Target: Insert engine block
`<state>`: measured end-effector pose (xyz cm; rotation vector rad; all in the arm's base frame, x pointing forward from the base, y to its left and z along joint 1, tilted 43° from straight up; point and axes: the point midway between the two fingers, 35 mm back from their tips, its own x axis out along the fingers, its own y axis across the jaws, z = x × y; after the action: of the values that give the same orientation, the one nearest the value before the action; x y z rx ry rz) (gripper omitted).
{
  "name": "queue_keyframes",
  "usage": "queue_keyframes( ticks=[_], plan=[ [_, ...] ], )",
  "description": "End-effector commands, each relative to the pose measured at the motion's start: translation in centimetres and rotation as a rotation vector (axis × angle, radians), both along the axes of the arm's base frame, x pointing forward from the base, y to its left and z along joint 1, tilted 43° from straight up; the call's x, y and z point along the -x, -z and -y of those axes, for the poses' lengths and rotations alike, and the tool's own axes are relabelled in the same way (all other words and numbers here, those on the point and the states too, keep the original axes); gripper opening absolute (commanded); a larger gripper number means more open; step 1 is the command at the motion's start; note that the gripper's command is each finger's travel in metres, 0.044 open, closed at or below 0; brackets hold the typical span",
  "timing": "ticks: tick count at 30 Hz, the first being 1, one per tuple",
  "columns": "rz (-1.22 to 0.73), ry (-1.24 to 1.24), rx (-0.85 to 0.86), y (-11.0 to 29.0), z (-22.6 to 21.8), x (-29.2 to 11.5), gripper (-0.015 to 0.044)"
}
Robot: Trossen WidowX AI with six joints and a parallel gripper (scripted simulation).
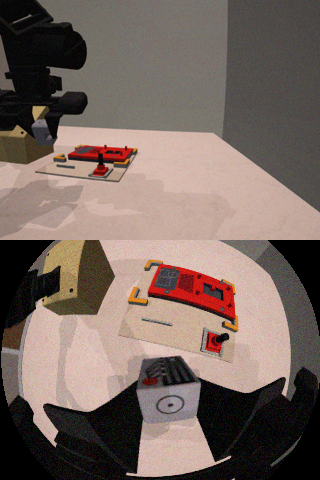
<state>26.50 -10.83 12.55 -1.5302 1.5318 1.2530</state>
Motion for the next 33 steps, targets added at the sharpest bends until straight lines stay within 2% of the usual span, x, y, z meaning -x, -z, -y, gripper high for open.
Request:
queue_keyframes(
  ticks=[1,8,33],
  plan=[
    [-0.022,0.016,-0.131,-0.1,0.3,-0.2,0.0],
    [-0.033,0.055,-0.342,-0.5,1.1,-0.3,0.0],
    [-0.034,0.056,-0.346,3.1,4.6,0.0,0.0]
  ],
)
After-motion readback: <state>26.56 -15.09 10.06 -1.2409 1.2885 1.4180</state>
